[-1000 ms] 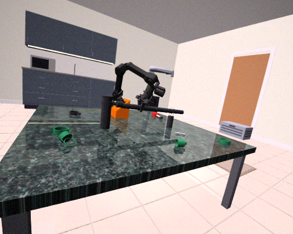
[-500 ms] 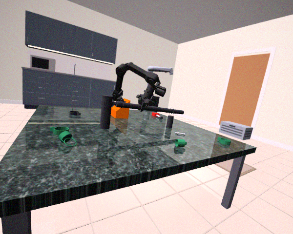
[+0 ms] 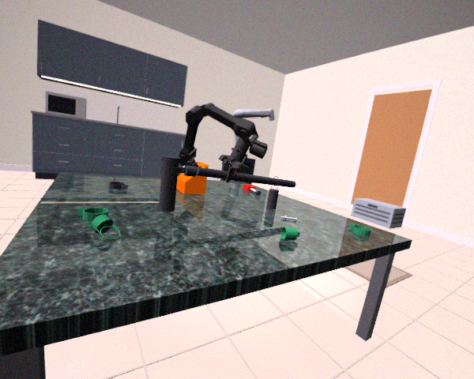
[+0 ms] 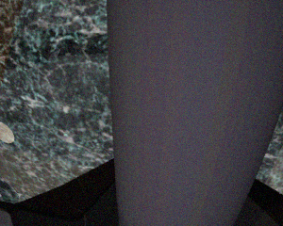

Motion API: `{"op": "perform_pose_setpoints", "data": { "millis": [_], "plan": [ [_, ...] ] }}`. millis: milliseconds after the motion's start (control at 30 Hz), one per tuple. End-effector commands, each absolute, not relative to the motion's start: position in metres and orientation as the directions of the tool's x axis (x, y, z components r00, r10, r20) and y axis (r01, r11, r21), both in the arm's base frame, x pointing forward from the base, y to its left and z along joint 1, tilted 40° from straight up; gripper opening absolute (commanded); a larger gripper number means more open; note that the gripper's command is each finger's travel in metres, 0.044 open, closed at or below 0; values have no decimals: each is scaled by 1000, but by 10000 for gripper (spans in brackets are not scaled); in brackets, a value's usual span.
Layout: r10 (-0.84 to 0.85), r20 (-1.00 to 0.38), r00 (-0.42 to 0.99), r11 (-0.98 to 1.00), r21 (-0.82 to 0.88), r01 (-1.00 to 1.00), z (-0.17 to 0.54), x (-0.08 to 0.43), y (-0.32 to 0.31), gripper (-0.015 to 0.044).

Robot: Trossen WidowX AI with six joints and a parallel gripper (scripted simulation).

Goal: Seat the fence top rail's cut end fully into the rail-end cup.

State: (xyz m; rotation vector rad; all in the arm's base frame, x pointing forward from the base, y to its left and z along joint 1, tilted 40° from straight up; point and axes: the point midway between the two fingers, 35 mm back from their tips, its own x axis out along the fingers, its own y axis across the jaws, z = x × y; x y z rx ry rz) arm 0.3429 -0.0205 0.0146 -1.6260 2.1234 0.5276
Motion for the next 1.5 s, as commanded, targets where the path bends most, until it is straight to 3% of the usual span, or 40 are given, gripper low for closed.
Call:
{"op": "perform_pose_setpoints", "data": {
  "millis": [0, 1467],
  "plan": [
    [-811, -542, -223, 243, 34, -969, 16, 345, -17, 0],
    [-812, -534, -234, 247, 49, -968, 24, 341, -30, 0]
  ]
}}
